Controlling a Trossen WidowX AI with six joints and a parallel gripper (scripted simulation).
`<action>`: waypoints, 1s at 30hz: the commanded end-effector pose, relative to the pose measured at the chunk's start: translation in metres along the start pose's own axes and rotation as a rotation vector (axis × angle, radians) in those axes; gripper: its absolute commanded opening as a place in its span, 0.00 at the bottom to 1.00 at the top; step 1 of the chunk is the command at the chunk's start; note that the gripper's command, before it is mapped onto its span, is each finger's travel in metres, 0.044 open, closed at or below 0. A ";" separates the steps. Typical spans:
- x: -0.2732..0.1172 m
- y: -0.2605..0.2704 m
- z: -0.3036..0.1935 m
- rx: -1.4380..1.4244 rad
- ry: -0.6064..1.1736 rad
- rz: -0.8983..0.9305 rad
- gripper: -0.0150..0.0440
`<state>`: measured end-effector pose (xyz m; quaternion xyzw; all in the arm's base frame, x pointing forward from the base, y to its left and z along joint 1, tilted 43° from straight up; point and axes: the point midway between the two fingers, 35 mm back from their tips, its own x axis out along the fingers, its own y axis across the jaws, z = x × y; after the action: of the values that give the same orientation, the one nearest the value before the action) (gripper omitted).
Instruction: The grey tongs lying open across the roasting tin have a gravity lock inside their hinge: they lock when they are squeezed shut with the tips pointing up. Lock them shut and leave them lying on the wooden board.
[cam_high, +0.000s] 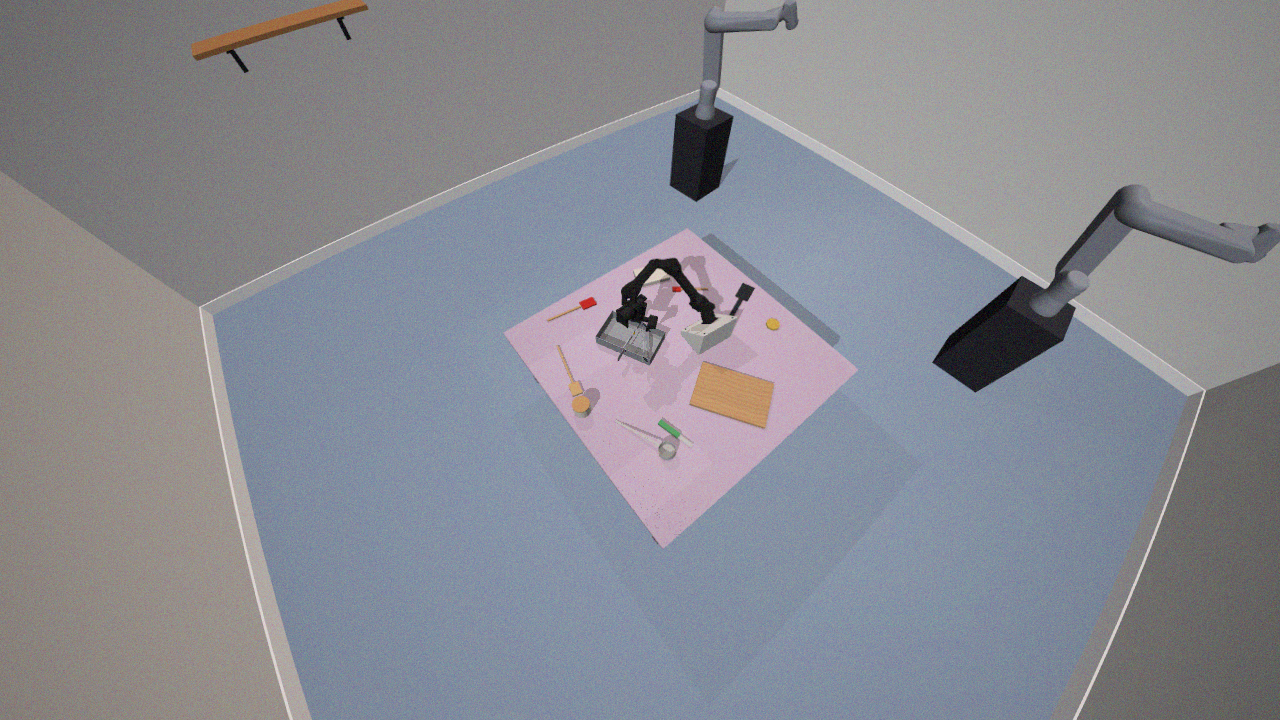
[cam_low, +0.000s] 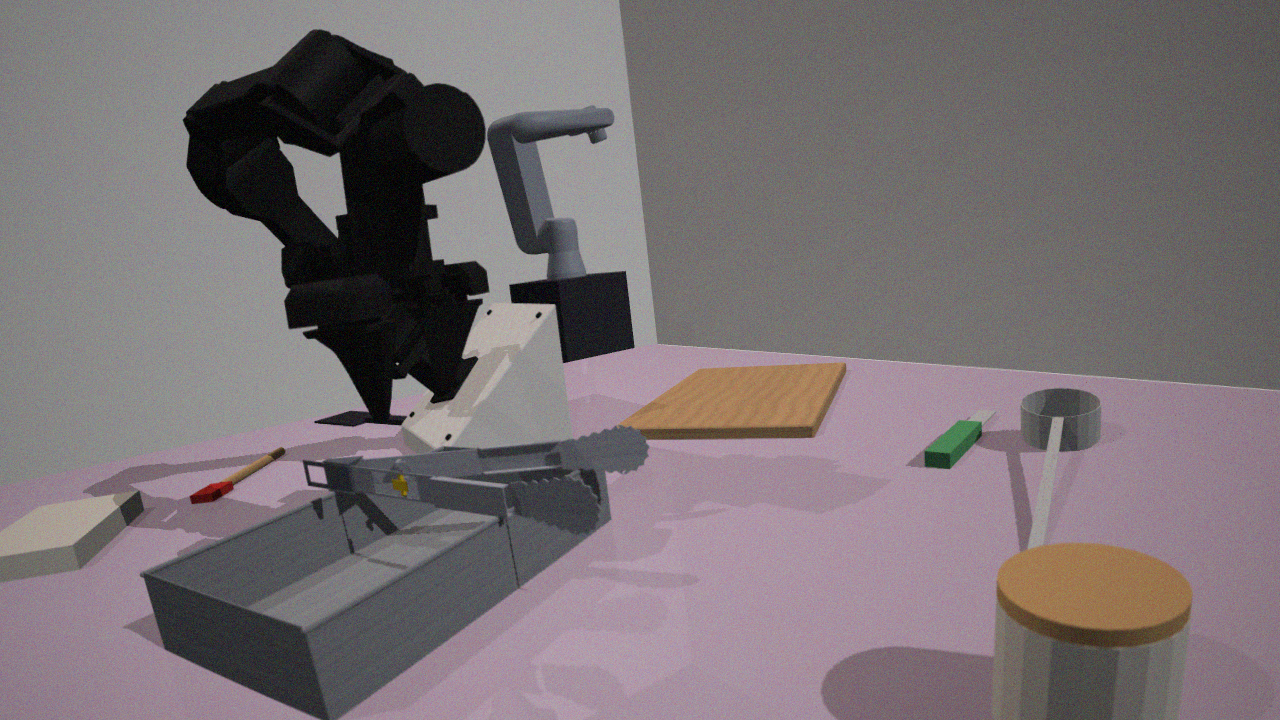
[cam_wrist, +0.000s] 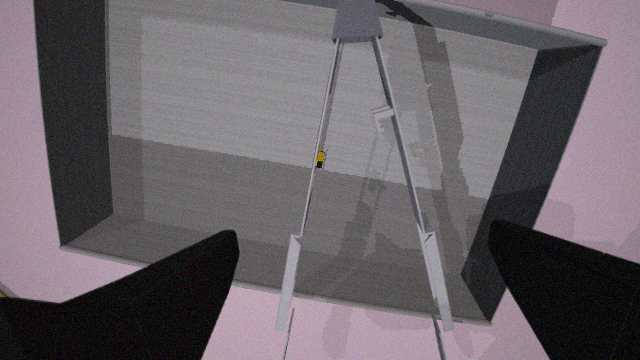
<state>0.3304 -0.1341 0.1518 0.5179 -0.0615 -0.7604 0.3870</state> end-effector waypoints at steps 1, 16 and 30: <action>0.000 -0.002 0.002 0.007 -0.001 0.003 1.00; 0.017 -0.001 0.000 0.007 0.001 0.002 1.00; 0.040 0.000 -0.002 0.007 0.001 0.002 1.00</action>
<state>0.3275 -0.1565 0.1259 0.5238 -0.0661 -0.7576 0.3837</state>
